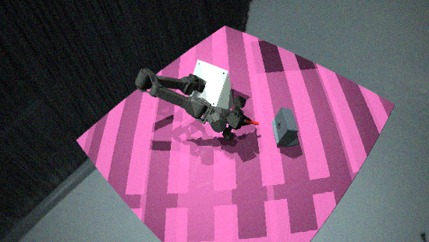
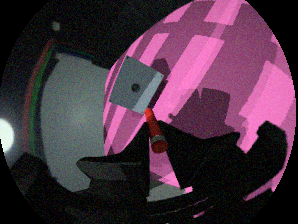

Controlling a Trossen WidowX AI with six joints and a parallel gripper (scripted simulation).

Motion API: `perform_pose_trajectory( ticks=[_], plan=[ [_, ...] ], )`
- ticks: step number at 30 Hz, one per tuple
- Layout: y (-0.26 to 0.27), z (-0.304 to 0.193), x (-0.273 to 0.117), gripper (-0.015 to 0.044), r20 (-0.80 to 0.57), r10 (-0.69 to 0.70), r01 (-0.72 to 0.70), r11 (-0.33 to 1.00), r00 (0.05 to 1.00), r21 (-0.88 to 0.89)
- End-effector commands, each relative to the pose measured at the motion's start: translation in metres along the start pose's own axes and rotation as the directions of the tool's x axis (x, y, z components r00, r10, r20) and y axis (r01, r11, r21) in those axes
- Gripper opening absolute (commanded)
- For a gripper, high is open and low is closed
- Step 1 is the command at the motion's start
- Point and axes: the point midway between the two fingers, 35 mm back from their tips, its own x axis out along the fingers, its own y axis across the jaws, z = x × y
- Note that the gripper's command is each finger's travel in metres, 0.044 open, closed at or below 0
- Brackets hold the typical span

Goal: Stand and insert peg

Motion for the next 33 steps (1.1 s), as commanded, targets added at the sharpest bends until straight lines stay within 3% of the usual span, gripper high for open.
perform_pose_trajectory(
  ticks=[1, 33],
  plan=[
    [0.002, 0.000, 0.003, 0.0000, 0.003, 0.013, -0.013, 1.000, 1.000, 0.005],
    [0.009, 0.017, 0.036, 0.0000, 0.075, 0.067, -0.068, 0.998, 0.995, 0.015]
  ],
)
